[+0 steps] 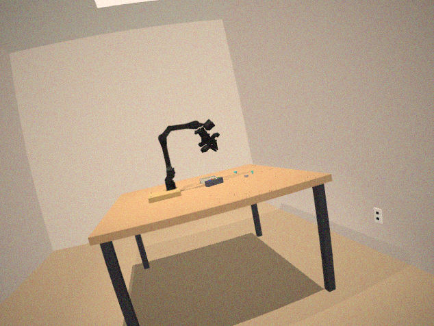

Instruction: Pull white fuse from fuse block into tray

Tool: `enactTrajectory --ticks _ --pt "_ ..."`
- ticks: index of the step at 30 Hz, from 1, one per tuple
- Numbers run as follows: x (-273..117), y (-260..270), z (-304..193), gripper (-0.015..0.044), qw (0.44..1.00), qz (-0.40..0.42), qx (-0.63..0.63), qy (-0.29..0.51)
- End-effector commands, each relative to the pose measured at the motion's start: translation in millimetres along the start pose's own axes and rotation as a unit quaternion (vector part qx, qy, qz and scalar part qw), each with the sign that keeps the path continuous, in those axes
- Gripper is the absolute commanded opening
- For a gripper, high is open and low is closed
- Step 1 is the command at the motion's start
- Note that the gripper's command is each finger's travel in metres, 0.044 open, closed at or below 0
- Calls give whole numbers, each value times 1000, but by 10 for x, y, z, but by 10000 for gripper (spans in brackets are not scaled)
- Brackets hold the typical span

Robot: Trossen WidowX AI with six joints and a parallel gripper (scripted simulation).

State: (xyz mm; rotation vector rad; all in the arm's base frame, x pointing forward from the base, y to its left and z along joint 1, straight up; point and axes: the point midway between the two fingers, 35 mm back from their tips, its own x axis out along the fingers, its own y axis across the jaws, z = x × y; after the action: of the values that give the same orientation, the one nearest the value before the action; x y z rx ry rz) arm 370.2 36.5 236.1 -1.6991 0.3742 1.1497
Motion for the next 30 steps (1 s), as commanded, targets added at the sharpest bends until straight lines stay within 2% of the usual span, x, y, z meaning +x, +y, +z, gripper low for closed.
enactTrajectory --ticks 1,8,30 --pt "442 387 -112 69 994 101 41 2" --pt "1013 1177 -190 69 957 277 87 12" --pt "1148 1301 -171 69 956 281 88 13"
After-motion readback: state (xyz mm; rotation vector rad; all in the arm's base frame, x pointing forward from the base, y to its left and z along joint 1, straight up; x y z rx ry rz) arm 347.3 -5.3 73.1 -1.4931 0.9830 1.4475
